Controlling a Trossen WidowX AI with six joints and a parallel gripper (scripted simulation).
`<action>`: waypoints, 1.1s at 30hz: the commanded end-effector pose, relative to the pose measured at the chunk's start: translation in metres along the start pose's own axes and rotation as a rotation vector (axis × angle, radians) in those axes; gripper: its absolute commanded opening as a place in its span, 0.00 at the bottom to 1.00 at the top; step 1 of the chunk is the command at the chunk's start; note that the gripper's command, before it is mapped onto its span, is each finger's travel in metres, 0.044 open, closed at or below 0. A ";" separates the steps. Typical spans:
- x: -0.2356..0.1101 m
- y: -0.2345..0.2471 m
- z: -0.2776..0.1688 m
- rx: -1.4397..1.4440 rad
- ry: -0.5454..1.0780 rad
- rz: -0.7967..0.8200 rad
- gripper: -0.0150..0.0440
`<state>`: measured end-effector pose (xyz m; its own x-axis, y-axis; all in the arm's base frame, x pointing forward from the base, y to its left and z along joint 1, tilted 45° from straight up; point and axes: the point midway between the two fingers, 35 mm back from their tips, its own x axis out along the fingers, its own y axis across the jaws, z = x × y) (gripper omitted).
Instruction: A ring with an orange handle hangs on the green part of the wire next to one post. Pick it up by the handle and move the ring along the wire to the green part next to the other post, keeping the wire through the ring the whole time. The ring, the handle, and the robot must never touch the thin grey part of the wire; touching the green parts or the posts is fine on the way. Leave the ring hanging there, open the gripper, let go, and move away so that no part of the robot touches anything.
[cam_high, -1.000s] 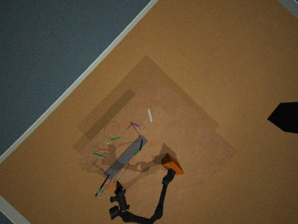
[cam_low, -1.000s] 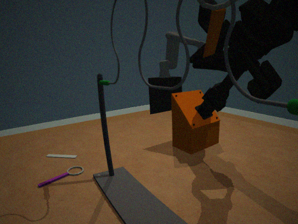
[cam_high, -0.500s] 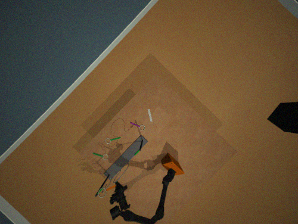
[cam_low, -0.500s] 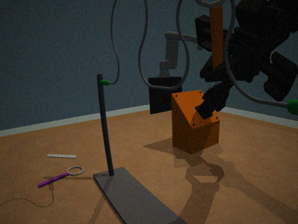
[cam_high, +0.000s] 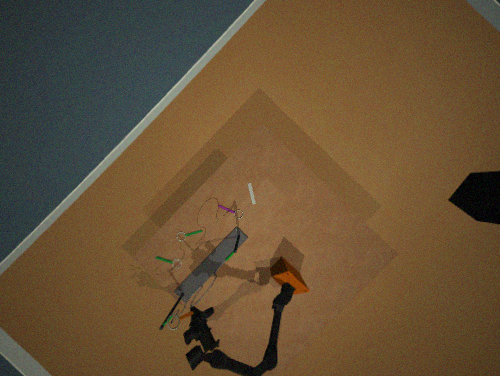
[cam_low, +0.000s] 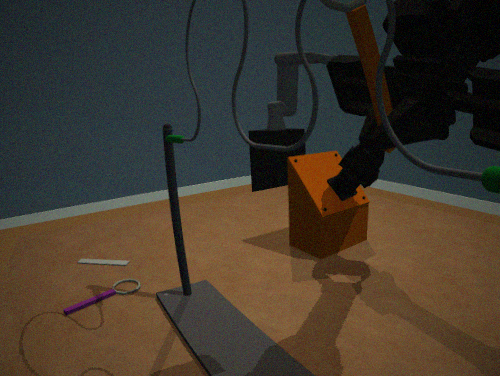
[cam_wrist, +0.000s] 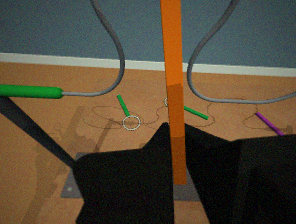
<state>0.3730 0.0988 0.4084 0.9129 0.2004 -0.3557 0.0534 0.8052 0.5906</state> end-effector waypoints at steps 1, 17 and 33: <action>0.000 0.007 0.000 0.088 -0.007 0.055 0.00; -0.001 0.031 0.006 0.419 -0.038 0.254 0.00; -0.007 0.051 0.019 0.751 -0.073 0.451 0.00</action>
<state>0.3772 0.1268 0.4508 0.9348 0.3548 0.0180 -0.0753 0.1485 0.9860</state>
